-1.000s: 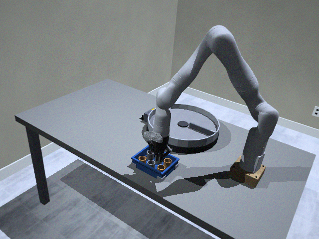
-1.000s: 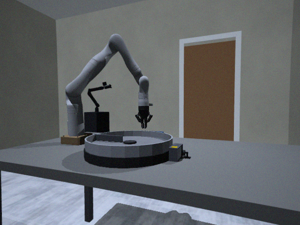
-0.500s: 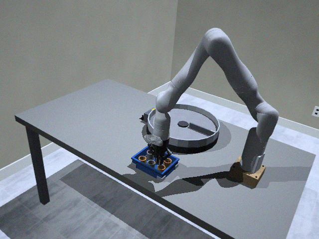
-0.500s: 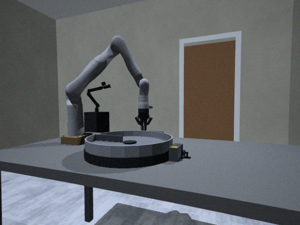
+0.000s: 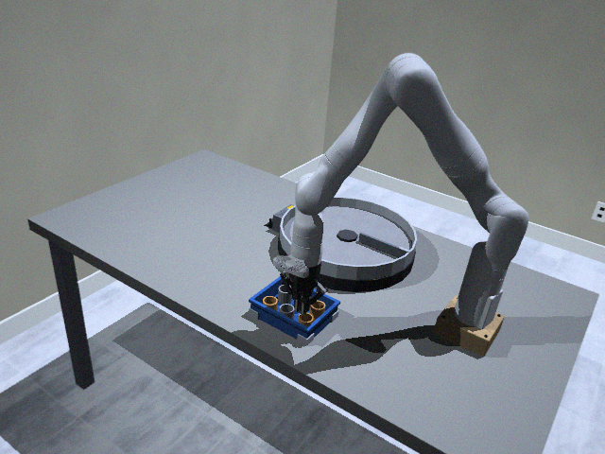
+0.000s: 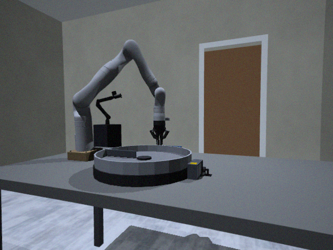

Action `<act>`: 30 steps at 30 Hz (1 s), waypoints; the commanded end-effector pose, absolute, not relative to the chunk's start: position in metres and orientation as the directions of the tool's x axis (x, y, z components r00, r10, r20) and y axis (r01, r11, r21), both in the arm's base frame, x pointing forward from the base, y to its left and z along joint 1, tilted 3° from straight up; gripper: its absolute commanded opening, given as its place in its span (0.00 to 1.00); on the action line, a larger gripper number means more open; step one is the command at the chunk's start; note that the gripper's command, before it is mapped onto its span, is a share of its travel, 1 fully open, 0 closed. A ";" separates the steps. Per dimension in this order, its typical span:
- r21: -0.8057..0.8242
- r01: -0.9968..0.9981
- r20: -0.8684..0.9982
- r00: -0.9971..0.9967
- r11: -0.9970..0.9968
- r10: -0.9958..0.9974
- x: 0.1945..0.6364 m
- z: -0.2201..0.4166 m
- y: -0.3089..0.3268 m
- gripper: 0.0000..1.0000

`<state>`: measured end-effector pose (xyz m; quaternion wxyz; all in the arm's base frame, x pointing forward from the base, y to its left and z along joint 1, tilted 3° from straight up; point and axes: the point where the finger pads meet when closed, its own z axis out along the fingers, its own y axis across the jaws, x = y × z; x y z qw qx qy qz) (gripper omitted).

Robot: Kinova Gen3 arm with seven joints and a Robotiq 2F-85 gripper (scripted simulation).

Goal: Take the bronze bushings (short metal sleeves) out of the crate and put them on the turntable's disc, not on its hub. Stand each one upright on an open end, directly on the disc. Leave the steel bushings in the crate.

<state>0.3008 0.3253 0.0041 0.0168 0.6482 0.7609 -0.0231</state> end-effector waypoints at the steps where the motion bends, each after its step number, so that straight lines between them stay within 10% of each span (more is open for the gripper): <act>1: -0.012 0.987 -0.054 -0.159 0.159 0.986 0.301 0.005 0.326 0.12; 30: -0.012 0.987 -0.054 -0.159 0.159 0.986 0.301 -0.002 0.325 0.12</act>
